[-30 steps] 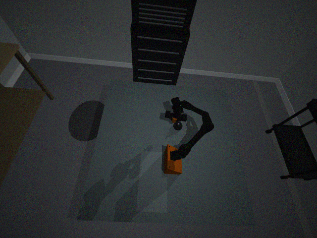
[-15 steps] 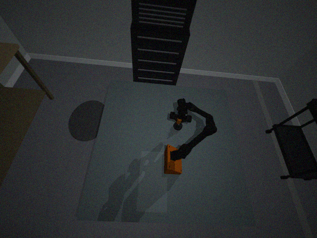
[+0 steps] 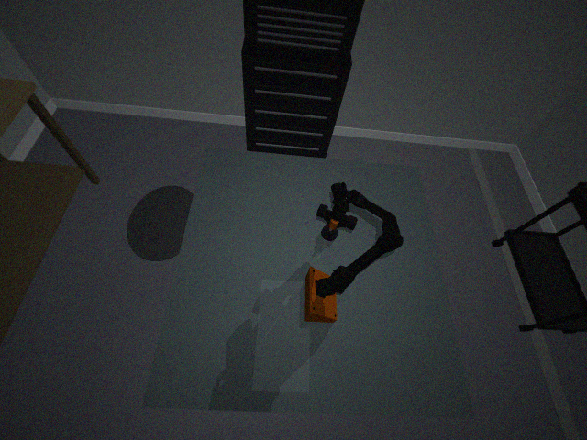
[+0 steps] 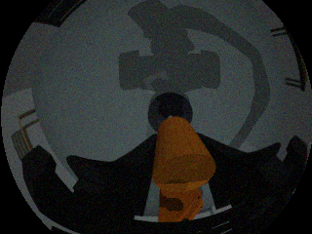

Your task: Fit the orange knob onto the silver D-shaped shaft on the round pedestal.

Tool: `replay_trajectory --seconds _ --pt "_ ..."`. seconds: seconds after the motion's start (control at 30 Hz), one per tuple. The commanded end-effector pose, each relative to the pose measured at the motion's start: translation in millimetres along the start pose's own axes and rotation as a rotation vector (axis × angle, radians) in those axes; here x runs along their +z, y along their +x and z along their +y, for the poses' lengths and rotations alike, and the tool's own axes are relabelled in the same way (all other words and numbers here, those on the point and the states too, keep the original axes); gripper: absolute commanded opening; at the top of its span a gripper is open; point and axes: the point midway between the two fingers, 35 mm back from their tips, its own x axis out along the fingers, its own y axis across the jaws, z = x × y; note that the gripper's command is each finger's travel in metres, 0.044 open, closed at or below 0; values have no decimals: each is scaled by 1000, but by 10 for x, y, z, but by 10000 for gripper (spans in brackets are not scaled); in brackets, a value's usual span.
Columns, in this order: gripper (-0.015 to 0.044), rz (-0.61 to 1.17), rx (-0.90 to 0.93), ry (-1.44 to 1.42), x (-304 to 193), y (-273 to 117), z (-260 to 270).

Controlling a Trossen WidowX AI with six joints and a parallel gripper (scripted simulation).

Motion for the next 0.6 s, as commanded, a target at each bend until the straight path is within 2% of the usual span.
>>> replay_trajectory --seconds 0.0,0.57 --pt "0 -6 -1 106 24 -11 -10" --pt "0 -6 1 590 2 -10 9"
